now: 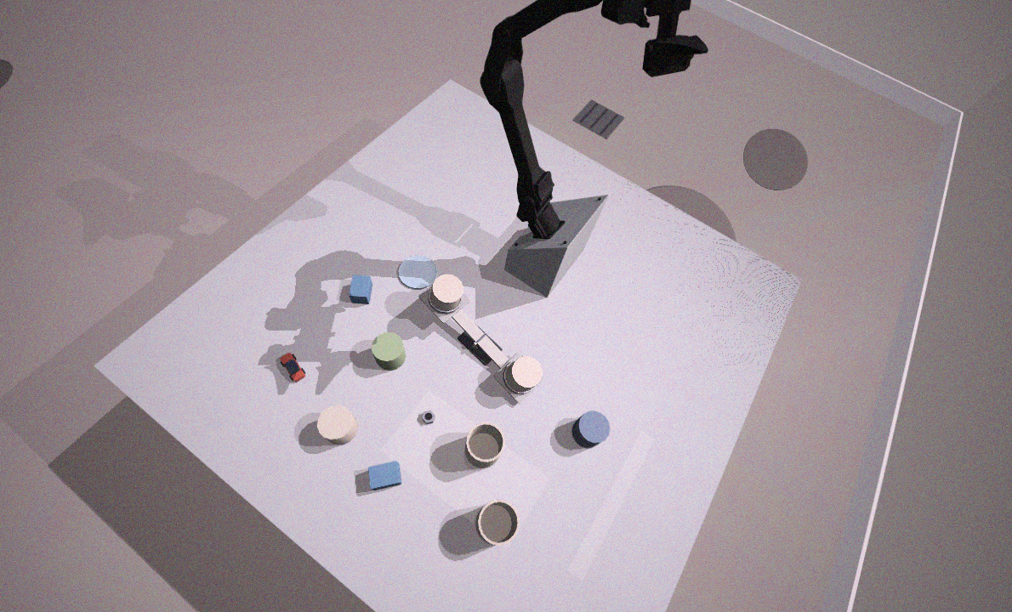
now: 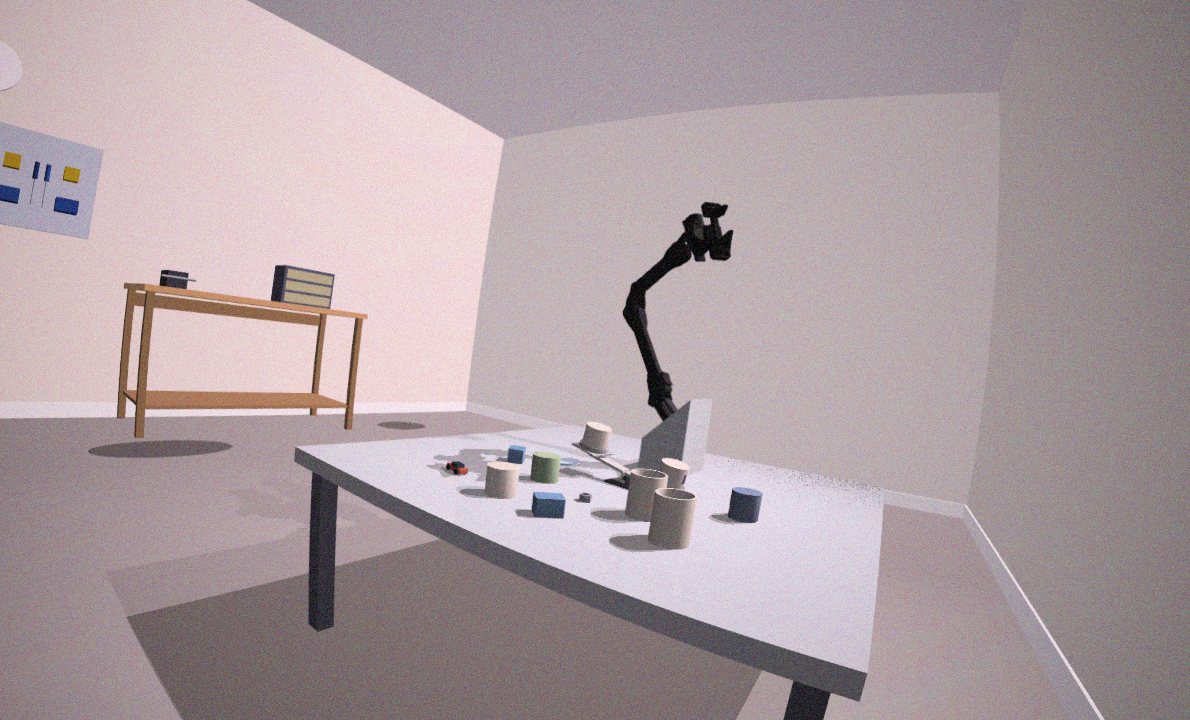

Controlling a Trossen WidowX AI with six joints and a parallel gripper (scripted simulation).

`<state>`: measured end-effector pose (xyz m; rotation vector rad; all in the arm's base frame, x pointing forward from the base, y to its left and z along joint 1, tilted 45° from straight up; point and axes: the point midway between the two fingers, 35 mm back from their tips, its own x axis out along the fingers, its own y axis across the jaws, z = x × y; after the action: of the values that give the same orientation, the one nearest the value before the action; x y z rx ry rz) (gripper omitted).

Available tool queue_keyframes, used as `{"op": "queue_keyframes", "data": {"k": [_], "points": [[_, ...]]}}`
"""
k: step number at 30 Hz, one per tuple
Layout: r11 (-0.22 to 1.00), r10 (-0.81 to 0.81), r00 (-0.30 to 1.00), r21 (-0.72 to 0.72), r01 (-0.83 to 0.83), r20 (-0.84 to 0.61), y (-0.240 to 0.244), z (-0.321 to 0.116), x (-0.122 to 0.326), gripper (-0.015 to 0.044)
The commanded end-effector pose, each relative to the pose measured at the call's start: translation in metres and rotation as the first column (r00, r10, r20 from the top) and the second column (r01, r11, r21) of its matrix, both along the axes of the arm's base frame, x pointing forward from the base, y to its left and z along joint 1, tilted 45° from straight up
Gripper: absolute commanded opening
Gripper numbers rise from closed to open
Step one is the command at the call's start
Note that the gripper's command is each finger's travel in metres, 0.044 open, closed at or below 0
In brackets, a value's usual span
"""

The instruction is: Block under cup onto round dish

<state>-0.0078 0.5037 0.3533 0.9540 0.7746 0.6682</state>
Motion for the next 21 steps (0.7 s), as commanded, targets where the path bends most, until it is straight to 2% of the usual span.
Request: {"op": "queue_keyframes", "data": {"k": [1,2,11,21], "points": [[1.000,-0.002,1.000,-0.005,0.002,0.002,0.000,-0.002,0.001,0.0426],[1.000,-0.007,1.000,-0.021,0.007,0.007,-0.001,-0.006,0.003,0.0440],[0.952,-0.085,0.991,-0.287,0.110,0.100,-0.027,-0.086,0.046,0.0440],[0.812,-0.136,0.971,-0.539,0.224,0.198,-0.076,-0.161,0.091,0.0440]]}}
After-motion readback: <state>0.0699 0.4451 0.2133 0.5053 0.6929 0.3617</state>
